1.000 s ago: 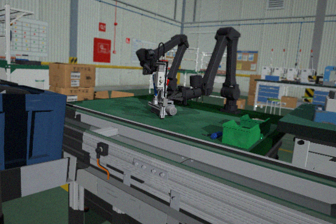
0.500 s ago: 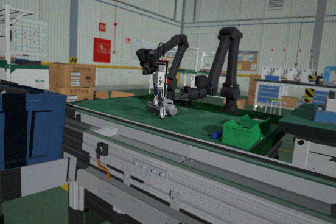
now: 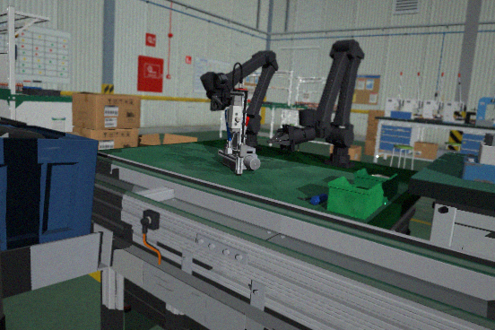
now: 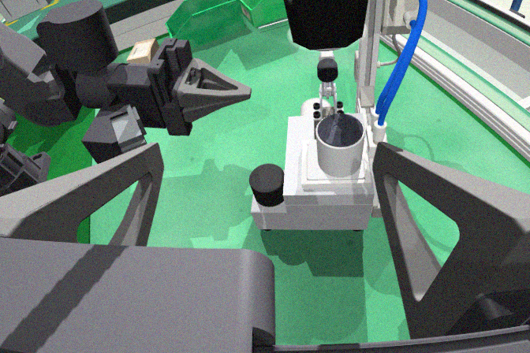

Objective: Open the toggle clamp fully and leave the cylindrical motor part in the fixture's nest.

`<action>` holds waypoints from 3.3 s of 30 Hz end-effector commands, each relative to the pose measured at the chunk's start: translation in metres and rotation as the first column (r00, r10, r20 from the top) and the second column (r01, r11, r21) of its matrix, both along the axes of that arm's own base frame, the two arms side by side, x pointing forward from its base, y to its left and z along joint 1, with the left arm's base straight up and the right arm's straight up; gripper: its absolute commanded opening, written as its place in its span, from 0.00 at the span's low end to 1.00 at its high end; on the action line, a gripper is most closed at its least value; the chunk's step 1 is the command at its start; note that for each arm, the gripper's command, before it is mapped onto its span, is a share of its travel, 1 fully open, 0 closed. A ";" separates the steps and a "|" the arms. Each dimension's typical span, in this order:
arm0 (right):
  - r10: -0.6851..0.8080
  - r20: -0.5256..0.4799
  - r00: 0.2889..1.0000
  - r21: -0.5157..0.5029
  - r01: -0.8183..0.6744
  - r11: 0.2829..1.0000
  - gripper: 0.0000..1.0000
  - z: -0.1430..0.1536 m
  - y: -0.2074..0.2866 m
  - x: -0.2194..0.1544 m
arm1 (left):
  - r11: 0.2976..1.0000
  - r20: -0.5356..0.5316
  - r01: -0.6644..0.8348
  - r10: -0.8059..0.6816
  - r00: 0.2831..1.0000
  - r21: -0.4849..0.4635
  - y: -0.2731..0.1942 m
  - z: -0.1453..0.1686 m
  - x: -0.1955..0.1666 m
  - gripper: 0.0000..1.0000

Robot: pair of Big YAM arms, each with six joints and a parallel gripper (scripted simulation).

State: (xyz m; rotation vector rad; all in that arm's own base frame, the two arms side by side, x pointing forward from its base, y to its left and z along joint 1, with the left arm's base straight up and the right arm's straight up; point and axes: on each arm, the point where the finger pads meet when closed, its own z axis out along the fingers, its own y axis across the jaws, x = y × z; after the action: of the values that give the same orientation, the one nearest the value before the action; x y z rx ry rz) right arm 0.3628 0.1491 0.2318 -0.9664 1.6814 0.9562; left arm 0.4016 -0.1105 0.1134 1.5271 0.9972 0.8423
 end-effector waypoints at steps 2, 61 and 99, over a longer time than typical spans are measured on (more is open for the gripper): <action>0.001 0.031 1.000 0.000 -0.001 1.000 1.00 0.013 0.000 0.006 | 1.000 0.022 -0.005 0.005 1.000 -0.014 0.001 0.012 0.010 0.00; -0.130 0.264 0.956 0.117 0.102 0.988 1.00 0.152 -0.014 0.051 | 0.829 -0.800 -0.472 0.053 0.598 -0.298 0.023 0.089 0.133 0.60; -0.020 0.351 0.936 -0.023 0.030 0.999 1.00 0.172 -0.018 0.033 | 0.847 -0.958 -0.474 -0.125 0.259 -0.239 -0.059 0.156 0.087 0.60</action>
State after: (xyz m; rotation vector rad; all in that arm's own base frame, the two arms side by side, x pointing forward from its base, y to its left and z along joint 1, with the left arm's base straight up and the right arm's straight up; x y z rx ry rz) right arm 0.3859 0.1366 0.3587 -1.0083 1.4846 0.7897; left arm 0.4676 -0.1686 0.2530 1.3768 2.1758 -0.4461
